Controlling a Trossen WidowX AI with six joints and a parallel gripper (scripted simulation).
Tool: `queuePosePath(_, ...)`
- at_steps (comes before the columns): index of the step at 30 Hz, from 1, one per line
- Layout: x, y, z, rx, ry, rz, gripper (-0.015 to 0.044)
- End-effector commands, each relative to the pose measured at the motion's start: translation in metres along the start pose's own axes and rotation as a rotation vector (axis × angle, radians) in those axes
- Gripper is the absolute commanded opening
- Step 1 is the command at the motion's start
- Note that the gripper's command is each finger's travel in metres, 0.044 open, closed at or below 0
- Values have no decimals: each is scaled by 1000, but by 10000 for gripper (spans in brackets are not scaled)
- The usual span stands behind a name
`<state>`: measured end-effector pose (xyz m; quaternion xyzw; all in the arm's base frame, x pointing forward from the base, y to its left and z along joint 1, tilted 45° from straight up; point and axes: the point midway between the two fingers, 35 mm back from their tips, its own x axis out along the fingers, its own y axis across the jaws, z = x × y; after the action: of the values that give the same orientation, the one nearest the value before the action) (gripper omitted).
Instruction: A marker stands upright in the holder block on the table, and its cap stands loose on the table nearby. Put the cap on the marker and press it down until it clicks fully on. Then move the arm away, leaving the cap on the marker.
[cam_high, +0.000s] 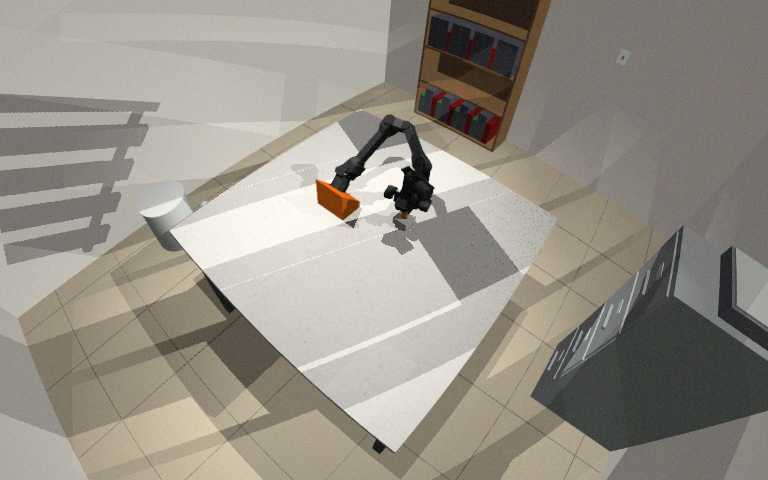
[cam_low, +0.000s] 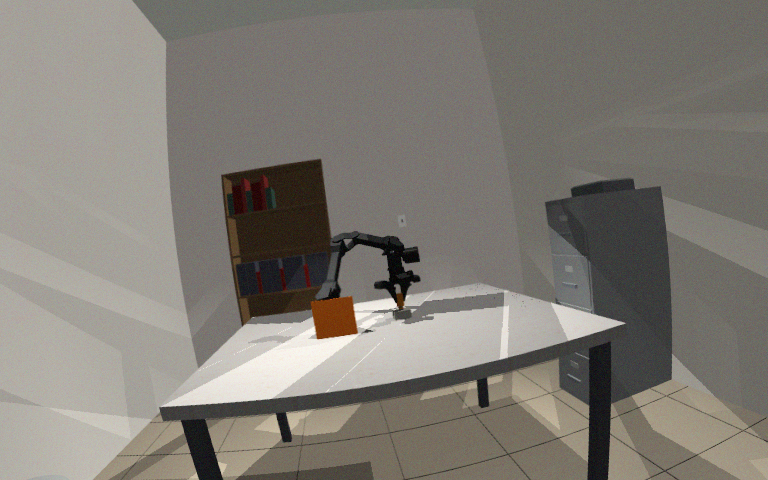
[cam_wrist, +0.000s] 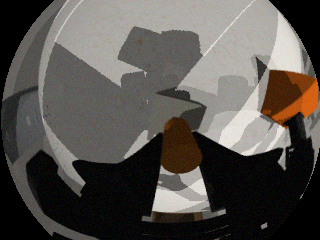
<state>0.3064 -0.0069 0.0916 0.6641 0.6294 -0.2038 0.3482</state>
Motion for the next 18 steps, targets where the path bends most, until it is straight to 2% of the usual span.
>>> queuePosePath(1, 0, 0, 0, 0, 0, 0, 131)
queuePosePath(13, 0, 0, 0, 0, 0, 0, 440)
queuePosePath(16, -2, 0, 0, 0, -1, 0, 440)
queuePosePath(18, -18, 2, 1, 0, -3, 0, 440)
